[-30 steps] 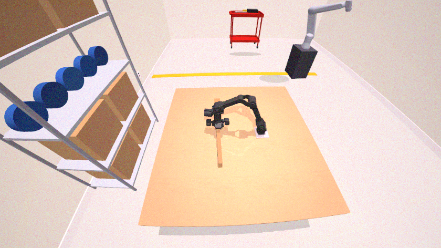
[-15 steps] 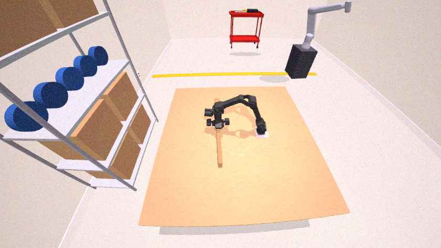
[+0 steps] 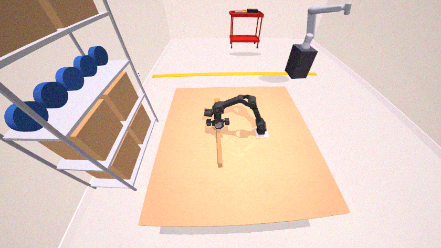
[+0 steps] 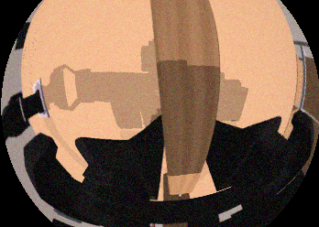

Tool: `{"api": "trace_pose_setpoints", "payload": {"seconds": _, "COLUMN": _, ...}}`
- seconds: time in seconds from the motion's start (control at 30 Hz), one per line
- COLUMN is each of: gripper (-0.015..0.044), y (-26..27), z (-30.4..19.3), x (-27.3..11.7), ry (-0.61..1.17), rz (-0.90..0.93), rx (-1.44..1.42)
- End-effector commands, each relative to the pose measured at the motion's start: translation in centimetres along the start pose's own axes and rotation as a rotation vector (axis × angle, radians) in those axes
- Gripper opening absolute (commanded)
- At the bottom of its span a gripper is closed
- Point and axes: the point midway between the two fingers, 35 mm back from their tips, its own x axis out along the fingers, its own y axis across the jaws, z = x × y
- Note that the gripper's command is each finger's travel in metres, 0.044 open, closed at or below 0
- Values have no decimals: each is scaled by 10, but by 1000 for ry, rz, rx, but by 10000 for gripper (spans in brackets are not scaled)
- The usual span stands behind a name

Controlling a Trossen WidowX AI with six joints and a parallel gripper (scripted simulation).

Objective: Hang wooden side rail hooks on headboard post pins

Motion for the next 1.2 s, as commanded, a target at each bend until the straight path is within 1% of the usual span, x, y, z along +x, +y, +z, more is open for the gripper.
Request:
{"api": "trace_pose_setpoints", "payload": {"seconds": 0.0, "gripper": 0, "y": 1, "z": 0, "x": -1, "ry": -5, "rz": 3, "rx": -4}}
{"api": "trace_pose_setpoints", "payload": {"seconds": 1.17, "gripper": 0, "y": 0, "z": 0, "x": -7, "ry": -5, "rz": 3, "rx": -4}}
